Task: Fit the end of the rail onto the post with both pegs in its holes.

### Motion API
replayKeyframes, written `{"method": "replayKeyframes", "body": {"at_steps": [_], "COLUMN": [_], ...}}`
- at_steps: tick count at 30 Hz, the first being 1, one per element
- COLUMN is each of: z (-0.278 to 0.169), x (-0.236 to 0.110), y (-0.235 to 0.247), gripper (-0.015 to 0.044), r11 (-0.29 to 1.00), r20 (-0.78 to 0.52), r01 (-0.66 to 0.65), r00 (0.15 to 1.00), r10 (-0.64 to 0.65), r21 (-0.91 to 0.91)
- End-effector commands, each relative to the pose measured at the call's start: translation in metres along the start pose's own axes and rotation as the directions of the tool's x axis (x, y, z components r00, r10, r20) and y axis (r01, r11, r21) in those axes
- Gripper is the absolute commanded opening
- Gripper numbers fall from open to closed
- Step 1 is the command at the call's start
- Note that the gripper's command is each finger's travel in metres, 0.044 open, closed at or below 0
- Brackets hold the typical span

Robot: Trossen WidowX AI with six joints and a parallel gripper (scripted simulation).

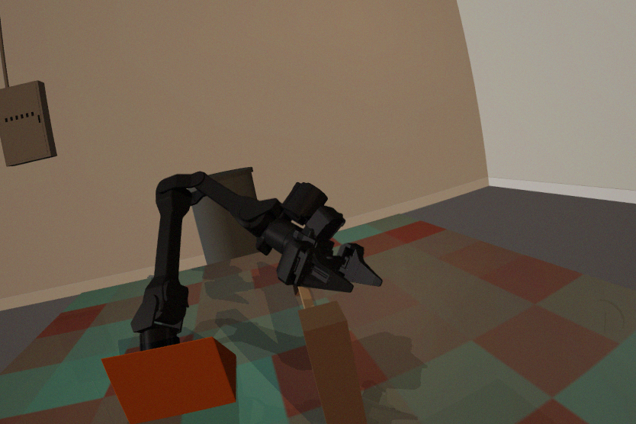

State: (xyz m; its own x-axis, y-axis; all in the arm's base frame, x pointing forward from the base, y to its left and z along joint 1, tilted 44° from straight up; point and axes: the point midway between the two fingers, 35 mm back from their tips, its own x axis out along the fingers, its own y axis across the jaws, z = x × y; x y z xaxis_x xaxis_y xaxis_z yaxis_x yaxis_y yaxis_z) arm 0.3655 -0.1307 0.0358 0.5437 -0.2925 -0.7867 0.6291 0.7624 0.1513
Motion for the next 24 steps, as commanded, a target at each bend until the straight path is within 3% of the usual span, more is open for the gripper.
{"method": "replayKeyframes", "body": {"at_steps": [1, 11, 14, 18, 21, 24], "z": [-0.039, -0.063, -0.061, -0.070, -0.075, -0.076], "x": [0.012, -0.002, 0.002, -0.013, -0.026, -0.036], "y": [-0.002, 0.000, -0.006, -0.003, 0.000, 0.003], "gripper": [0.0440, 0.0440, 0.0440, 0.0440, 0.0440, 0.0440], "r11": [0.698, 0.234, 0.299, -0.020, -0.249, -0.384], "r20": [-0.400, -0.635, -0.646, -0.739, -0.792, -0.821], "r01": [-0.331, -0.649, -0.658, -0.754, -0.754, -0.727], "r00": [0.914, 0.759, 0.748, 0.638, 0.550, 0.479], "r10": [0.069, 0.144, 0.155, 0.215, 0.266, 0.309], "r21": [-0.635, -0.724, -0.691, -0.657, -0.607, -0.569]}}
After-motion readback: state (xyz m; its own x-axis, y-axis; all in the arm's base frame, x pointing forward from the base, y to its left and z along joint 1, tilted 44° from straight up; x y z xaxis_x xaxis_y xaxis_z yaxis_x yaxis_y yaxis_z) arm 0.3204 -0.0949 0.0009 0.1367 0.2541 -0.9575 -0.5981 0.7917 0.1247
